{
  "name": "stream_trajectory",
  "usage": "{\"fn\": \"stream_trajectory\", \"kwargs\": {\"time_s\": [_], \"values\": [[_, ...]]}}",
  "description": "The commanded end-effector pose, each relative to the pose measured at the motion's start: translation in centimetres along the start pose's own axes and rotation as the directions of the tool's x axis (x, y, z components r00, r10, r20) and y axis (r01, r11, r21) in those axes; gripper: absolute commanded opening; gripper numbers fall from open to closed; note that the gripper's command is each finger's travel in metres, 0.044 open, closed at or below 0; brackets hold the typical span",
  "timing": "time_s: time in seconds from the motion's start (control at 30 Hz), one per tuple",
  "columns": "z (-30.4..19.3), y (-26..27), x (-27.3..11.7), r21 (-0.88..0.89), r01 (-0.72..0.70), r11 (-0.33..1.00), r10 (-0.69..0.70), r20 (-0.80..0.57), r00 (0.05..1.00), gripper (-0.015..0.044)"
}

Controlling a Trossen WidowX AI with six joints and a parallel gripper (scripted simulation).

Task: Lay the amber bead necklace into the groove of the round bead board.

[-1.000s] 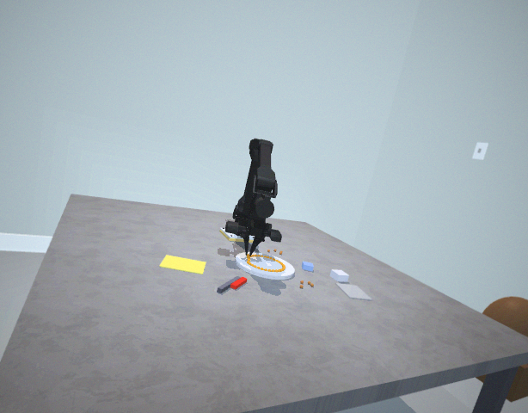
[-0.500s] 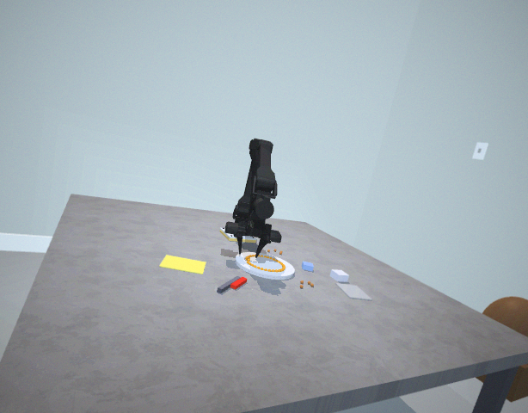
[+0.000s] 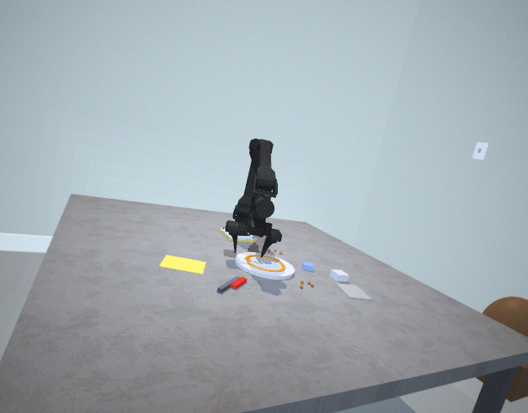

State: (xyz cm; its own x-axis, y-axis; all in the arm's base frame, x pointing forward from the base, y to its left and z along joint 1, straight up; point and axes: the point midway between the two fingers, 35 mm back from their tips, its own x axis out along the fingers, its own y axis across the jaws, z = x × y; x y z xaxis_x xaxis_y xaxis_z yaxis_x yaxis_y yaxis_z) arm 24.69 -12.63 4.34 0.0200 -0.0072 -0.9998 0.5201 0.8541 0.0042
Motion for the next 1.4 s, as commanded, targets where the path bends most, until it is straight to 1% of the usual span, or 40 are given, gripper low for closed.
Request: {"fn": "stream_trajectory", "kwargs": {"time_s": [0.0,0.37,0.43,0.6,0.77,1.0,1.03,1.37], "values": [[0.0,-0.1,-0.1,-0.001,0.004,1.000,-0.004,0.003,1.000,0.0440],[0.0,-0.1,-0.1,-0.001,0.004,1.000,-0.004,0.003,1.000,0.0440],[0.4,0.0,-0.6,-0.029,0.004,1.000,-0.004,0.004,1.000,0.0387],[2.5,0.0,-3.3,-0.205,0.005,0.979,-0.004,0.006,1.000,0.0256],[2.6,0.0,-3.4,-0.212,0.005,0.977,-0.004,0.006,1.000,0.0125],[2.6,0.0,-1.8,-0.212,0.005,0.977,-0.004,0.006,1.000,0.0120],[2.7,0.1,-2.7,-0.206,0.002,0.979,0.001,0.014,1.000,0.0120],[2.7,0.1,-1.5,-0.208,0.003,0.978,-0.001,0.011,1.000,0.0120]]}}
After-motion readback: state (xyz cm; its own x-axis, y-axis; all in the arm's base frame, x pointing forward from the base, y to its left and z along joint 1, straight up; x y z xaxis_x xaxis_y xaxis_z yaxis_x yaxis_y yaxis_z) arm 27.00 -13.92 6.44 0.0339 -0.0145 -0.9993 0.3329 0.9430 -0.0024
